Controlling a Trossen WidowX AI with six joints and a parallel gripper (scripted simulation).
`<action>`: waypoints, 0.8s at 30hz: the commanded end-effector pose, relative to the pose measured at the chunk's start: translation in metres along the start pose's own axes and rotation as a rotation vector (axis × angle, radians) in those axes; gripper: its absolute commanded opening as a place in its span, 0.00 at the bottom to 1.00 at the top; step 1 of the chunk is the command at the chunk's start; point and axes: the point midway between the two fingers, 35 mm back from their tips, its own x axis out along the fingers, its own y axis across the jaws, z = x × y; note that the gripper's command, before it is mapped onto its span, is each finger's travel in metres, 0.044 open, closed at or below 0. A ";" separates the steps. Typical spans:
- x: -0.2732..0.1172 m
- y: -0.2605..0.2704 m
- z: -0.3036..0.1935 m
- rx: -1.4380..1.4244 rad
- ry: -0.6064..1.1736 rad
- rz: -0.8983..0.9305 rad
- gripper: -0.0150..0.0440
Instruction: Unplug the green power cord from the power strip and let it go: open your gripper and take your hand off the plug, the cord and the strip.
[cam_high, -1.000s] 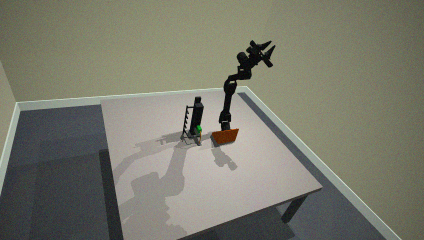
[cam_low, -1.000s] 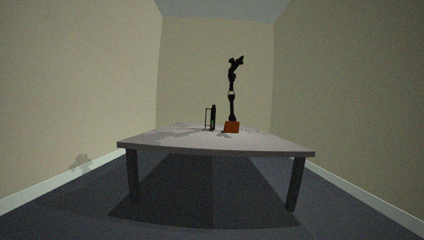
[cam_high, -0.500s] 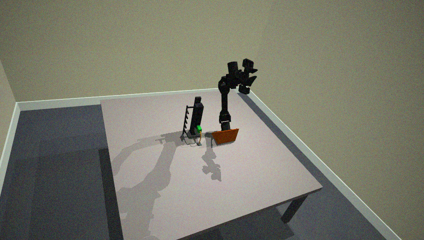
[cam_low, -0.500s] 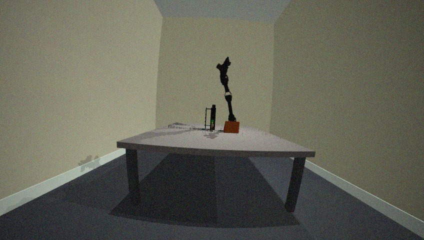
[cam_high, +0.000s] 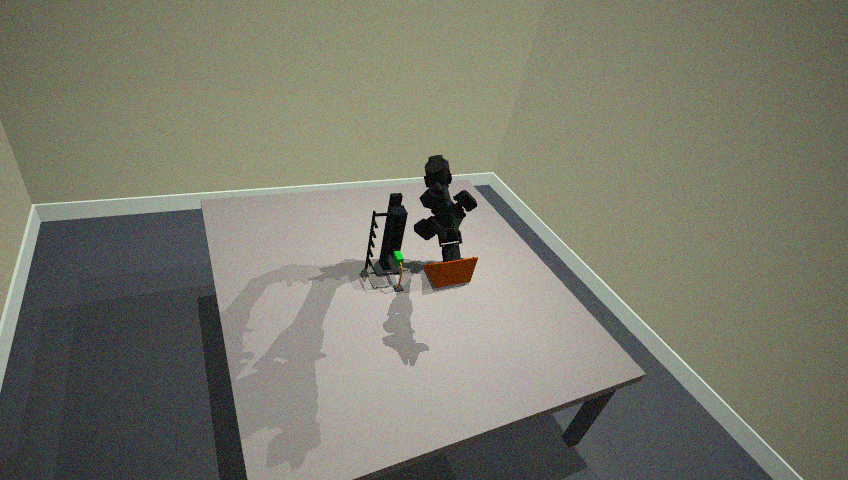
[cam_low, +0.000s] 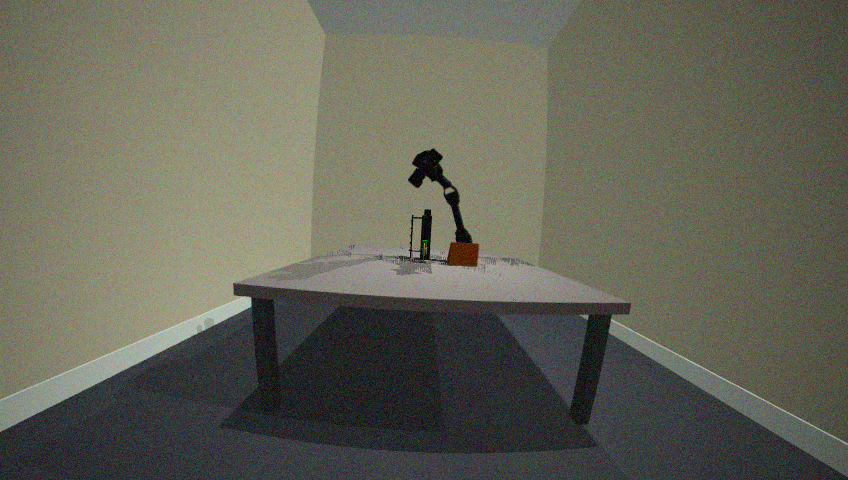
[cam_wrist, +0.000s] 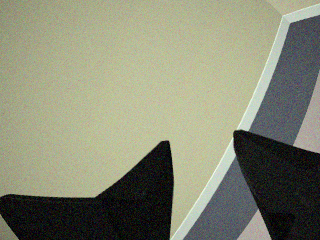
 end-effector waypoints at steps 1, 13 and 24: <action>-0.007 -0.057 -0.022 -0.120 0.106 -0.182 0.53; -0.092 -0.215 -0.114 -0.548 0.722 -0.583 0.53; -0.206 -0.283 -0.175 -0.863 1.408 -0.540 0.53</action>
